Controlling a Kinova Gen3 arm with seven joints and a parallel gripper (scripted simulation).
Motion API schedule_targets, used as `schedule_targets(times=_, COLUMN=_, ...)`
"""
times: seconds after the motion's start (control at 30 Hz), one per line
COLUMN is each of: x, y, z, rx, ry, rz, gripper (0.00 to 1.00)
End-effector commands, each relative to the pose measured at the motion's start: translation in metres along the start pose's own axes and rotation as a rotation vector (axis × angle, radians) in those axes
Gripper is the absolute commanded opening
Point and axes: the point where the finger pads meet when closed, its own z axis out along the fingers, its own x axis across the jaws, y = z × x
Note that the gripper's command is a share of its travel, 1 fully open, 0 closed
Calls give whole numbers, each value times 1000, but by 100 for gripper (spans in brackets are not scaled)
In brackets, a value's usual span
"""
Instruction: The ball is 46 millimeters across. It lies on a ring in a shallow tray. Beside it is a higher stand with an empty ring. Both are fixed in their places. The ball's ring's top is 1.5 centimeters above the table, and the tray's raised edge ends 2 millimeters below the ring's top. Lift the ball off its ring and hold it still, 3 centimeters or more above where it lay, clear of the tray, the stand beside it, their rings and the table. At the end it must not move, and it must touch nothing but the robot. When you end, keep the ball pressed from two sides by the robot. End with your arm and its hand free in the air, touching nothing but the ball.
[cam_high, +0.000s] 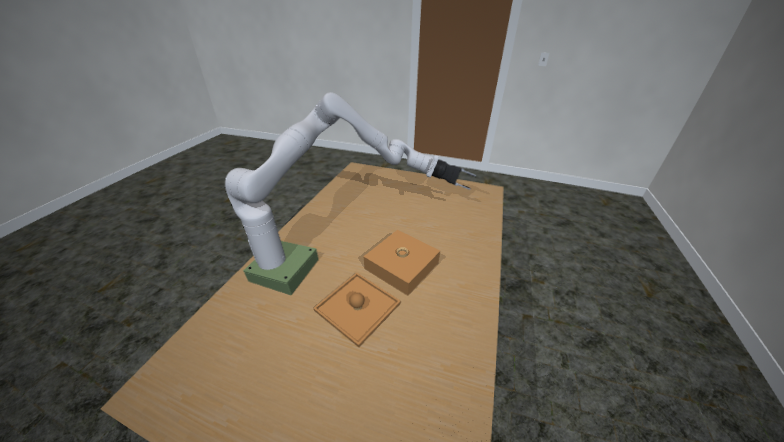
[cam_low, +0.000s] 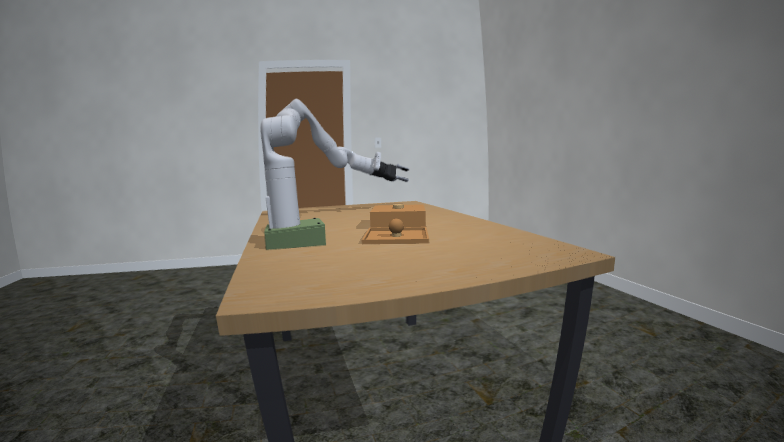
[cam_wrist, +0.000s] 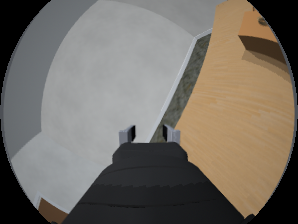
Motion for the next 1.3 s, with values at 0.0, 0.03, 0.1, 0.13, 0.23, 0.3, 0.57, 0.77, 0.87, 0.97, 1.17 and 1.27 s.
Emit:
schedule_targets(times=0.0, x=-2, y=-1, z=0, rx=0, ry=-2, rz=2, gripper=100)
schedule_targets(times=0.03, x=-2, y=-1, z=0, rx=0, ry=-2, rz=2, gripper=100)
schedule_targets(times=0.1, x=-2, y=-1, z=0, rx=0, ry=-2, rz=2, gripper=100)
schedule_targets(times=0.13, x=-2, y=-1, z=0, rx=0, ry=-2, rz=2, gripper=100)
schedule_targets(times=0.23, x=-2, y=-1, z=0, rx=0, ry=-2, rz=2, gripper=100)
schedule_targets(times=0.3, x=-2, y=-1, z=0, rx=0, ry=-2, rz=2, gripper=100)
schedule_targets(times=0.57, x=-2, y=-1, z=0, rx=0, ry=-2, rz=2, gripper=100)
schedule_targets(times=0.77, x=-1, y=-7, z=2, rx=10, ry=5, rz=13, gripper=100)
schedule_targets(times=0.87, x=1, y=-20, z=6, rx=27, ry=18, rz=32, gripper=100)
schedule_targets(times=0.97, x=5, y=-40, z=12, rx=56, ry=39, rz=64, gripper=100)
schedule_targets(times=1.17, x=15, y=-82, z=23, rx=115, ry=83, rz=130, gripper=100)
schedule_targets(times=1.27, x=26, y=-124, z=31, rx=175, ry=128, rz=199, gripper=100)
